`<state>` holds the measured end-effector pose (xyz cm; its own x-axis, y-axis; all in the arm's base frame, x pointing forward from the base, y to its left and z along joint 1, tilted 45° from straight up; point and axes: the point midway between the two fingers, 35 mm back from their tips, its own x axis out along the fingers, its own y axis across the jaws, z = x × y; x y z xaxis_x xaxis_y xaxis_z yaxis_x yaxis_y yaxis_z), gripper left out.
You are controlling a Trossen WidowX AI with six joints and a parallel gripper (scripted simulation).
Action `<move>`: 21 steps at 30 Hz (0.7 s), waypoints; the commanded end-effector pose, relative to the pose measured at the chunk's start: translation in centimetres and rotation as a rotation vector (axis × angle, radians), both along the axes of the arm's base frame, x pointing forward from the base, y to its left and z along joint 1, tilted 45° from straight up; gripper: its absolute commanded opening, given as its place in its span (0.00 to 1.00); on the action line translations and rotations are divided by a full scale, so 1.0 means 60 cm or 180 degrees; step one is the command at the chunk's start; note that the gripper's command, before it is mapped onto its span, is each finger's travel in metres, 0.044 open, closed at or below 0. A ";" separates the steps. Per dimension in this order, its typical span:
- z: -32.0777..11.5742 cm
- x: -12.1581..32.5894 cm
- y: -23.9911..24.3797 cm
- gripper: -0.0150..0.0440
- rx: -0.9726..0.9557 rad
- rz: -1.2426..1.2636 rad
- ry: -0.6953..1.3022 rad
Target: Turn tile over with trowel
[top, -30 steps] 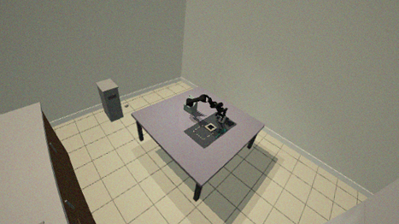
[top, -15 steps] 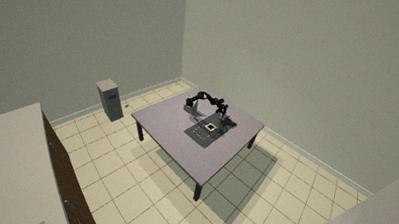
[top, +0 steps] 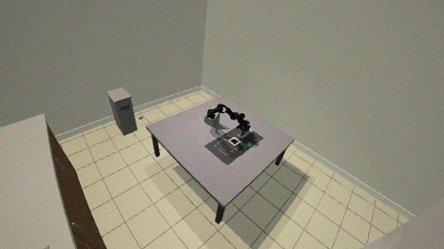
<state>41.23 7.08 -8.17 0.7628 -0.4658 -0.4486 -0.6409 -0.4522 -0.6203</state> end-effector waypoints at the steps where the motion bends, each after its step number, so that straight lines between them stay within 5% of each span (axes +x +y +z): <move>1: 0.016 0.000 0.001 0.25 0.0075 -0.0030 -0.0134; 21: -0.007 0.000 -0.021 0.25 0.0074 -0.0031 -0.0131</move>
<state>41.05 5.55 -8.58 0.7632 -0.4799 -0.4328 -0.6337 -0.4249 -0.6464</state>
